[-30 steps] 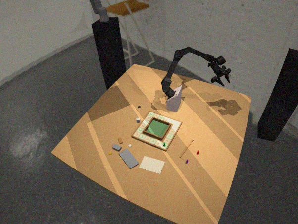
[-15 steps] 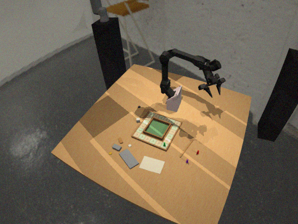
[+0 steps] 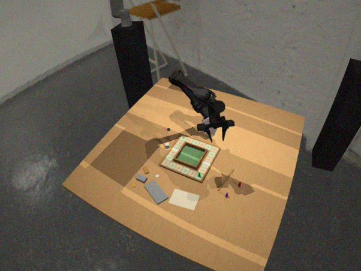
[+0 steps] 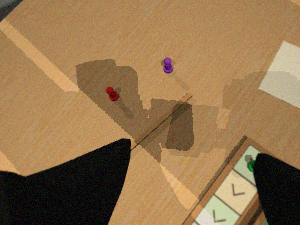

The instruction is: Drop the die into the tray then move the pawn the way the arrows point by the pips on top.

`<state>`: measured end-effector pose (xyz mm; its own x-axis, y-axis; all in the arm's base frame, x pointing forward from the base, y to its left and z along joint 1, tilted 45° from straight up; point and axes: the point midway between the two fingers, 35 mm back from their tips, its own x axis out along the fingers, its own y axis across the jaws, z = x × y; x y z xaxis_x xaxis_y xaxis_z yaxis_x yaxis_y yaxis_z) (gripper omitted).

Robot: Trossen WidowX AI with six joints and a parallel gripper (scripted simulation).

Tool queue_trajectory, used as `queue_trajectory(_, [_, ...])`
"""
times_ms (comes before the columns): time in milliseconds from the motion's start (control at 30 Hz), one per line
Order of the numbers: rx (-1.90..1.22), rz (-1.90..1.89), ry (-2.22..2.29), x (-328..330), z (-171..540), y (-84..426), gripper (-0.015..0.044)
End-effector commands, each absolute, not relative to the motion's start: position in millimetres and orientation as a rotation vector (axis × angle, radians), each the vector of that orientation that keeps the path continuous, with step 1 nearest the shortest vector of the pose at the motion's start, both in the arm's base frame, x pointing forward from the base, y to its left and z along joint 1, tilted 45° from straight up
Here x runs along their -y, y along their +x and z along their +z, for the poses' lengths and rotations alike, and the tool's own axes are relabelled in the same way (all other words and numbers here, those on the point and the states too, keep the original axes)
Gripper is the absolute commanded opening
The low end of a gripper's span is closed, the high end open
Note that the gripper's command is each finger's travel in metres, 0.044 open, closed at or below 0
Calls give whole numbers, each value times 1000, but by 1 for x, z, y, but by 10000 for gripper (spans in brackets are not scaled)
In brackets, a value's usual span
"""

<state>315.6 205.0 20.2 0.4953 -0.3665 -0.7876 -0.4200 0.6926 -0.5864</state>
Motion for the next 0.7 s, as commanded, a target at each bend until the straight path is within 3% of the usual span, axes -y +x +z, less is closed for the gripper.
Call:
queue_trajectory(0, [-1152, -23, -890, -141, 36, 333, 275])
queue_trajectory(300, [-1329, -172, -930, 21, 77, 330, 275])
queue_trajectory(667, [-1612, -309, -924, 172, 113, 234, 275])
